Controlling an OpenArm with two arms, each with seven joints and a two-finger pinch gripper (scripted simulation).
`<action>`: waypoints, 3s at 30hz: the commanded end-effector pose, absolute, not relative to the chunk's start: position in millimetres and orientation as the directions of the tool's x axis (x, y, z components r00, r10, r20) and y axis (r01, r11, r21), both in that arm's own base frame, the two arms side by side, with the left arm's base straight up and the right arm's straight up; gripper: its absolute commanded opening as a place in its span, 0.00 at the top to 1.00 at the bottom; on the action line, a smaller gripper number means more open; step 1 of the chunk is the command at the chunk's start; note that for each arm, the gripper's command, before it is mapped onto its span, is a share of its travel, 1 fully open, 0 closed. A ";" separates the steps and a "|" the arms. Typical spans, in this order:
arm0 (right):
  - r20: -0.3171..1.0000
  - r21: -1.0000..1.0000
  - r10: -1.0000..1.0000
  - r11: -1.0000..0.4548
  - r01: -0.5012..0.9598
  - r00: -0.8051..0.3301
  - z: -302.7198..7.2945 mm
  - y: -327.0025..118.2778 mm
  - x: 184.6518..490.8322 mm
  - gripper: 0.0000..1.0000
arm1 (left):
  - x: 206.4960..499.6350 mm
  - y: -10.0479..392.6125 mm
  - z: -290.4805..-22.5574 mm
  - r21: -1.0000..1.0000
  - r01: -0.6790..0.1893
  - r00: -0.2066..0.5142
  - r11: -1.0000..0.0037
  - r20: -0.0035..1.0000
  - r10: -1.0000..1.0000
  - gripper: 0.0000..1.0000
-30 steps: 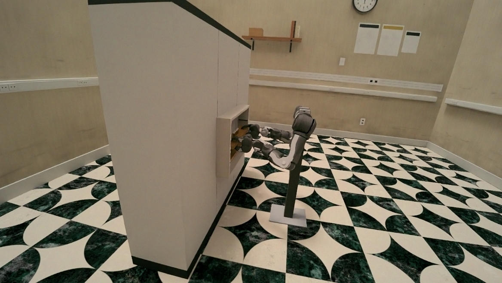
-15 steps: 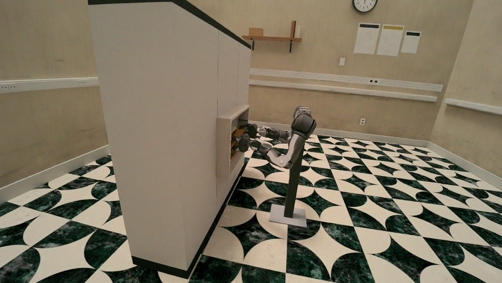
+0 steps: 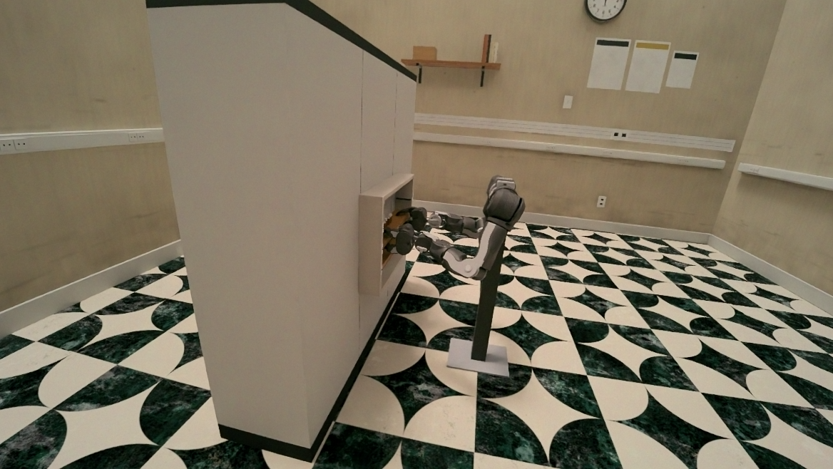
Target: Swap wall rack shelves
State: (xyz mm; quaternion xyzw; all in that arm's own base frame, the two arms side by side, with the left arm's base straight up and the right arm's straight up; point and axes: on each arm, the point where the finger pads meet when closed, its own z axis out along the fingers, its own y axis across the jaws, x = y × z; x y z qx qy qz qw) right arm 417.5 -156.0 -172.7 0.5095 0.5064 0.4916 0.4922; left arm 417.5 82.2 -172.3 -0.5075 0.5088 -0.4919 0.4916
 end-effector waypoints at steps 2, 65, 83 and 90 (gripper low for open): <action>0.000 1.000 1.000 0.000 0.000 0.000 -165.5 -155.2 418.3 1.00 | 418.3 82.8 -165.5 -1.000 0.000 0.000 0.000 0.000 -1.000 1.00; 0.000 1.000 1.000 0.000 0.000 0.000 -172.0 -155.2 418.3 0.80 | 418.3 82.8 -172.0 -1.000 0.000 0.000 0.000 0.000 -1.000 0.80; 0.000 1.000 1.000 0.000 0.000 0.000 -172.0 -155.2 418.3 0.68 | 418.3 82.8 -172.0 -1.000 0.000 0.000 0.000 0.000 -1.000 0.68; 0.000 1.000 1.000 0.000 0.000 0.000 -172.0 -155.2 413.2 0.67 | 413.2 82.8 -172.0 -1.000 0.000 0.000 0.000 0.000 -1.000 0.67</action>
